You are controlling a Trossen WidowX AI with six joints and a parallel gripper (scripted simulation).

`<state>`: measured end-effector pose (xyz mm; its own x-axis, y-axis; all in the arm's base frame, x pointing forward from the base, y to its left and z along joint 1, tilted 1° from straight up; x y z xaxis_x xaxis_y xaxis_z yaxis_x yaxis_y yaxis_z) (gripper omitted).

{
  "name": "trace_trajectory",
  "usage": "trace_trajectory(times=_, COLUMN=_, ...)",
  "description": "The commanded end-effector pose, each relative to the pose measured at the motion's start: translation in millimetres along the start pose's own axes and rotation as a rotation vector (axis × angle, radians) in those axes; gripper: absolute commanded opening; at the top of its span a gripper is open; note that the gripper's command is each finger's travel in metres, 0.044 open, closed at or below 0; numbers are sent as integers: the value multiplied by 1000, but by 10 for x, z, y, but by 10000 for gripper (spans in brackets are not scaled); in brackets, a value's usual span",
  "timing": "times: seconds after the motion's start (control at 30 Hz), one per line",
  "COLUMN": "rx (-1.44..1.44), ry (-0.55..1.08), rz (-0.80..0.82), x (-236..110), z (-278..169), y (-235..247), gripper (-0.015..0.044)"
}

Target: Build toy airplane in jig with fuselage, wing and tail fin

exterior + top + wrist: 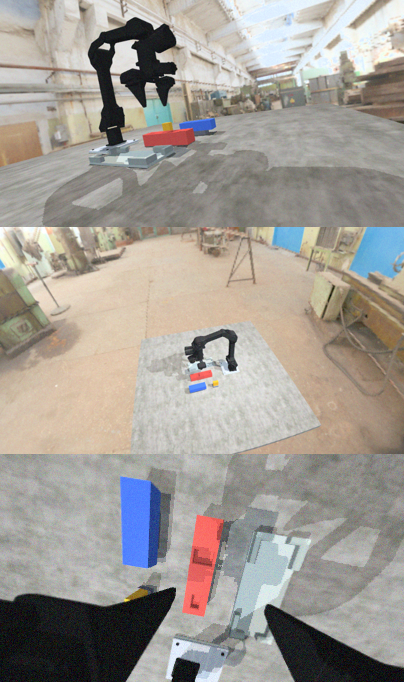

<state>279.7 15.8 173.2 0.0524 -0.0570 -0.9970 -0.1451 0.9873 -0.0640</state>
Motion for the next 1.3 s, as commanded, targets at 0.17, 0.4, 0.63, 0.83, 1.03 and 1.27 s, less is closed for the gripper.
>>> trace_trajectory(times=0.17, rx=40, ry=34, rz=45, x=44, z=37, y=227, gripper=440)
trace_trajectory(times=0.4, rx=40, ry=34, rz=45, x=552, z=18, y=250, gripper=440)
trace_trajectory(times=0.63, rx=40, ry=34, rz=45, x=702, z=13, y=257, gripper=440)
trace_trajectory(times=0.83, rx=40, ry=34, rz=45, x=775, z=16, y=260, gripper=440)
trace_trajectory(times=1.03, rx=40, ry=34, rz=45, x=873, z=17, y=264, gripper=440)
trace_trajectory(times=1.27, rx=40, ry=34, rz=45, x=987, z=13, y=270, gripper=440)
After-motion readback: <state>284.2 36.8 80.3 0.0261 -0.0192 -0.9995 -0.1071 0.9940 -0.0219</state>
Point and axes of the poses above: the point midway between the two fingers, 35 mm back from their tips, its own x axis out along the fingers, its own y axis across the jaws, z = x × y, the point moved 2 cm from there along -x, back along the fingers
